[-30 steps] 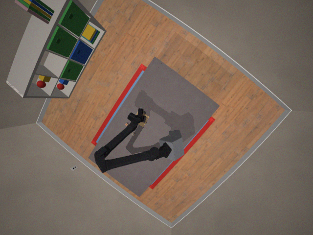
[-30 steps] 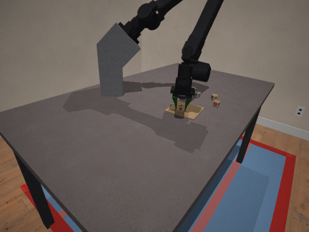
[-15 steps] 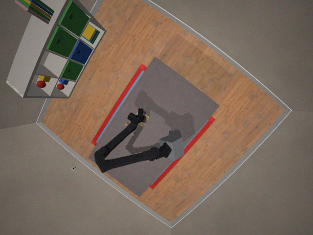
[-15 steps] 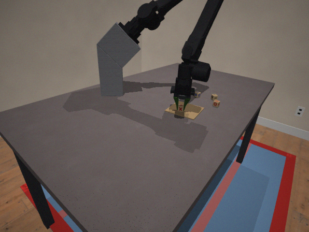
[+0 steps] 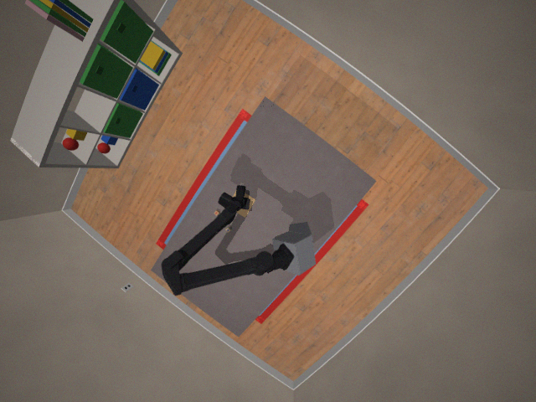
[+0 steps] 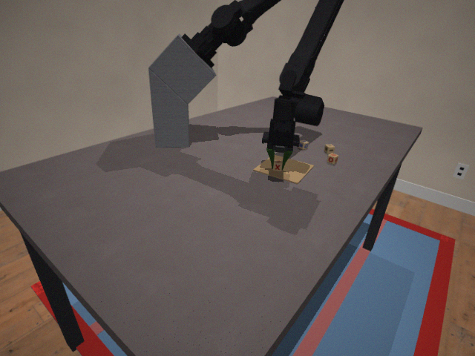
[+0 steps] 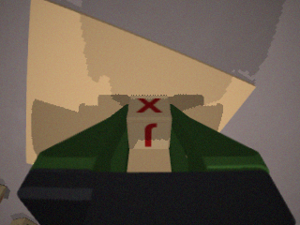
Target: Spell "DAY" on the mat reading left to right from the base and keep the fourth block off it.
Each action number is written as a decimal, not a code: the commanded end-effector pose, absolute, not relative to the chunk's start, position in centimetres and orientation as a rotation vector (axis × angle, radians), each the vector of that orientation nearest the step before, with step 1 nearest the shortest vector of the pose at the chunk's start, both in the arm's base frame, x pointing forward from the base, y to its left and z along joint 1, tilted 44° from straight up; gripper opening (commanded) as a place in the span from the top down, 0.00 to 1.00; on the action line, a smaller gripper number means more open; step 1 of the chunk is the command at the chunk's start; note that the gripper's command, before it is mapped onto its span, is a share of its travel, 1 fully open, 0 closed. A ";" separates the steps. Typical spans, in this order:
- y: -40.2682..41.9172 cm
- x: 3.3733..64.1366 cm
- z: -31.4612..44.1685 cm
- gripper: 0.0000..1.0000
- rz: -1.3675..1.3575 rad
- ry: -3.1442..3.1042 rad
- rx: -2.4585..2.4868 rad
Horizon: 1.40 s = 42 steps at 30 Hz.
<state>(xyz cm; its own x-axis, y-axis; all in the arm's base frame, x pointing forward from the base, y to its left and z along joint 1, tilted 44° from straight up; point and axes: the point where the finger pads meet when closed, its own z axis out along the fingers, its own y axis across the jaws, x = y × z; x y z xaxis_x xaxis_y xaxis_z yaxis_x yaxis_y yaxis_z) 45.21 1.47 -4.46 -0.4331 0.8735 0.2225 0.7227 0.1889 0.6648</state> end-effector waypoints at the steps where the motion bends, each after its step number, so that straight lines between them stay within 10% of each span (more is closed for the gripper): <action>1: 1.7 45.4 -4.7 0.80 1.076 2.250 1.551; 42: -2.7 39.9 2.4 0.80 1.073 2.273 1.535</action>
